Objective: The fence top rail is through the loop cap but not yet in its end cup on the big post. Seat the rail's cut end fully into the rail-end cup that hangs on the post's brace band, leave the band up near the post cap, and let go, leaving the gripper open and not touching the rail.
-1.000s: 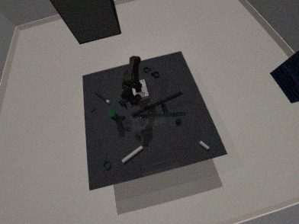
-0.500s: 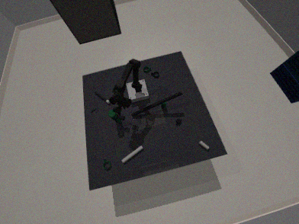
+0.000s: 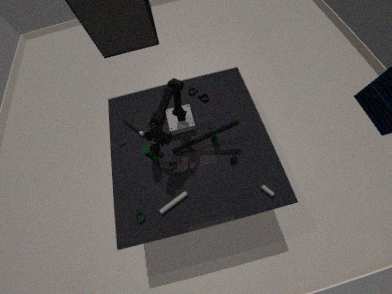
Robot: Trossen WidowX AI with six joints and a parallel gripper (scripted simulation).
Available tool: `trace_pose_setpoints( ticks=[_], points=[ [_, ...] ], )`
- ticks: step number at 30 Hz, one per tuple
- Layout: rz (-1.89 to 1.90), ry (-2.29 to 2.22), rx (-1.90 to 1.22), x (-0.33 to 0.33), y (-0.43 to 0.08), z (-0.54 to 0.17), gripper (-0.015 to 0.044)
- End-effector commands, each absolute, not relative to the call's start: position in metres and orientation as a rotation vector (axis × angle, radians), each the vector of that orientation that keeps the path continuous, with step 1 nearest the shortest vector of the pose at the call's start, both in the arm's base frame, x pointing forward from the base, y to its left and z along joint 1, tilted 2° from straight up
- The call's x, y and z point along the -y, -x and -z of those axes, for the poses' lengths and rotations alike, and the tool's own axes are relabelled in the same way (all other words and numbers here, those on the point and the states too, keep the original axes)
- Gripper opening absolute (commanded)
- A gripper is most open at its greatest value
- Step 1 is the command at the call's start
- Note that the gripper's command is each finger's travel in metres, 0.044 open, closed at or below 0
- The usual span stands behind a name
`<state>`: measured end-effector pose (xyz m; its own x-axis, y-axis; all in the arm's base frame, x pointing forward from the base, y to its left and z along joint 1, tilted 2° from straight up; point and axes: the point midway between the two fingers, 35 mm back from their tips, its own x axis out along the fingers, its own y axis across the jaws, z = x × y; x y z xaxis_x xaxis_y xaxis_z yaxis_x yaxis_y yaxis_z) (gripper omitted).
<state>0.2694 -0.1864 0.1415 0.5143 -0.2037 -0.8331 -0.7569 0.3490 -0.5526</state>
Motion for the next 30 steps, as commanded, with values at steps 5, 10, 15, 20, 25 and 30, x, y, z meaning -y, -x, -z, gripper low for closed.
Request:
trace_pose_setpoints(
  ticks=[5, 10, 15, 20, 25, 30],
  points=[
    [-0.463, 1.188, -1.013, 0.185, -0.269, -0.122, 0.044],
    [-0.462, 1.188, -1.013, 0.187, -0.273, -0.116, 0.044],
    [-0.462, 1.188, -1.013, 0.189, -0.278, -0.11, 0.044],
    [-0.462, 1.188, -1.012, 0.191, -0.282, -0.103, 0.044],
    [-0.461, 1.188, -1.012, 0.193, -0.286, -0.096, 0.044],
    [-0.461, 1.189, -1.012, 0.194, -0.29, -0.089, 0.044]
  ],
)
